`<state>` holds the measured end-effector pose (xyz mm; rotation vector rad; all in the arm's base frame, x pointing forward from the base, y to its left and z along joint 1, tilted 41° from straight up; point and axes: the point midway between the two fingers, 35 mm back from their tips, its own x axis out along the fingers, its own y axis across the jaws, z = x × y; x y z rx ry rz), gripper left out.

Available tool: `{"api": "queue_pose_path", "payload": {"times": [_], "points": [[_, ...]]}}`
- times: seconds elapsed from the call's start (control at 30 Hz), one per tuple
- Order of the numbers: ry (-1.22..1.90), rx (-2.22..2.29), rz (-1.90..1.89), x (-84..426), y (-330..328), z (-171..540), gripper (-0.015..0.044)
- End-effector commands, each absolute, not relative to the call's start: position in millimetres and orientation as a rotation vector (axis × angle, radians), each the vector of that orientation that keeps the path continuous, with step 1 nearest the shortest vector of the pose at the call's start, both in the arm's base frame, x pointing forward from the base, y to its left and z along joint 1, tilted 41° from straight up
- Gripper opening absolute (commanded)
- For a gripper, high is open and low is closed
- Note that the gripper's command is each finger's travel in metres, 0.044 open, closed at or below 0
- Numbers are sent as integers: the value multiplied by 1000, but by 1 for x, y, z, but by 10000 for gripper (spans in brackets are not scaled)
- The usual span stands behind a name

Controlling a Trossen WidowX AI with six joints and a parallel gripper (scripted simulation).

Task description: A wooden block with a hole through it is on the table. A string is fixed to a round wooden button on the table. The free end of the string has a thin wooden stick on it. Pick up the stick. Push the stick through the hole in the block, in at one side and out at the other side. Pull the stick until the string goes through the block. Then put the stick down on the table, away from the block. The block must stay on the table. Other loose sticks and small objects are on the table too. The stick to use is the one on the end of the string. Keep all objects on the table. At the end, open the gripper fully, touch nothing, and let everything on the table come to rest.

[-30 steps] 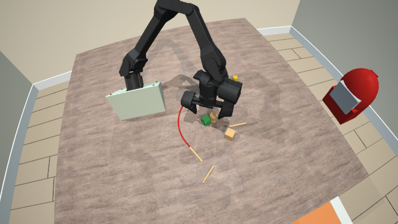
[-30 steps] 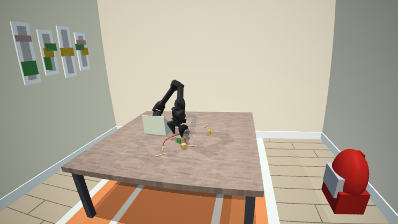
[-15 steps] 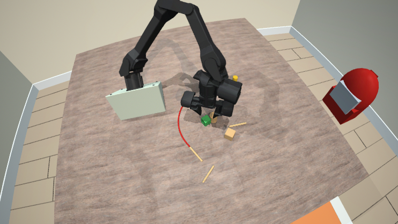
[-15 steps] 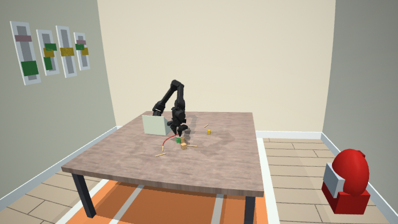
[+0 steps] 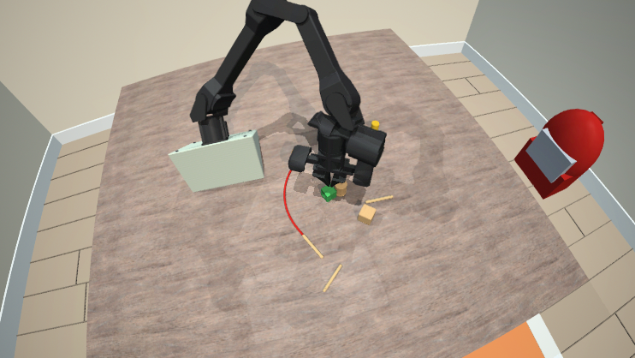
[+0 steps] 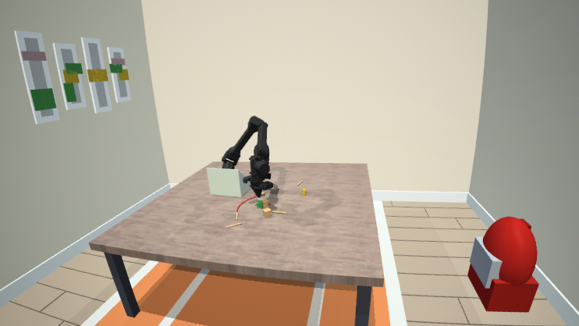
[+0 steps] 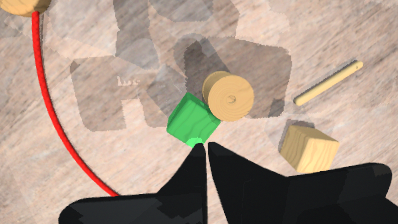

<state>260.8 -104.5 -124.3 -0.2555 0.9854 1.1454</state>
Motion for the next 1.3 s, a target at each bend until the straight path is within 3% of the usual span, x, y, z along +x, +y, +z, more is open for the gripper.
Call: {"api": "queue_pose_path", "payload": {"times": [0.0,0.4,0.7,0.73,0.77,1.07,1.27], "points": [[985,-255,1145,261,-105,-124,0],[985,-255,1145,261,-105,-124,0],[985,-255,1145,261,-105,-124,236],[985,-255,1145,261,-105,-124,239],[985,-255,1145,261,-105,-124,239],[1265,211,815,277,-64,-87,2],[1311,304,745,279,-55,-80,0]]}}
